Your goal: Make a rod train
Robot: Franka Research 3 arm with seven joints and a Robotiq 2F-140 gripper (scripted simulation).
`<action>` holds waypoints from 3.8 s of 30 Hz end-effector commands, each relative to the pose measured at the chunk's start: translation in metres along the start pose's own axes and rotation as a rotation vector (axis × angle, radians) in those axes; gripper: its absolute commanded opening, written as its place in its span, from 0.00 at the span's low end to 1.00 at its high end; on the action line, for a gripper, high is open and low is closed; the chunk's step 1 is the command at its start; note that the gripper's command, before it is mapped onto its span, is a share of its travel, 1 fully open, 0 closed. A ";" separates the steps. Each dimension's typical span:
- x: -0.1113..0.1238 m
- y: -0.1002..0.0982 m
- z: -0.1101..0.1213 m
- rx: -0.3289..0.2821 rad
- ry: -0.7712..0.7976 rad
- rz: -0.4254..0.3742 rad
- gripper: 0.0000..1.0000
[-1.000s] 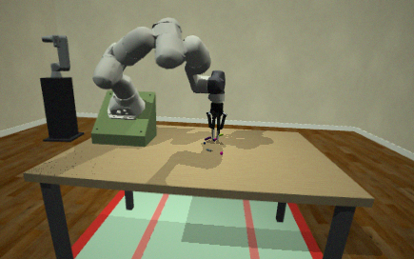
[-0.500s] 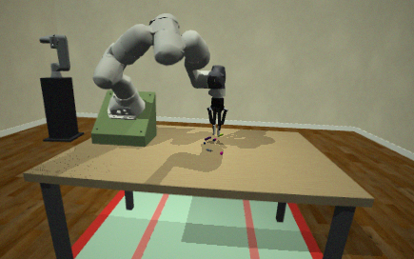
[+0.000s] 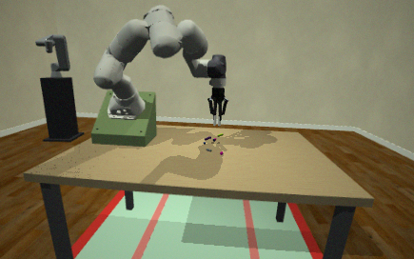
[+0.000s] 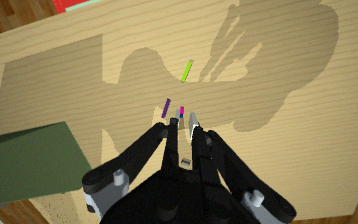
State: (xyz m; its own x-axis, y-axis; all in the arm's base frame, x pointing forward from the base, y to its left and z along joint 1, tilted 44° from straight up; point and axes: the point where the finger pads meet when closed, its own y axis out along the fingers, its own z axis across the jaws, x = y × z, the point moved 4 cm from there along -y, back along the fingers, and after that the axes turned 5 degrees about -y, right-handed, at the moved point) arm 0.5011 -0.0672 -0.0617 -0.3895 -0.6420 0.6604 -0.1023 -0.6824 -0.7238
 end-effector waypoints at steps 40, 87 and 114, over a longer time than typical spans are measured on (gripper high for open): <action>0.048 0.005 0.011 0.001 0.379 -0.020 1.00; 0.137 0.014 0.025 0.012 1.176 -0.022 1.00; 0.185 0.018 0.024 0.009 1.636 -0.020 1.00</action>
State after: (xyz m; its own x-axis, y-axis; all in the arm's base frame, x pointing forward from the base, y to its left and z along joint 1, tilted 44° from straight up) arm 0.4508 -0.2056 0.0510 -0.9423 0.3089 -0.1289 -0.1291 -0.6908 -0.7114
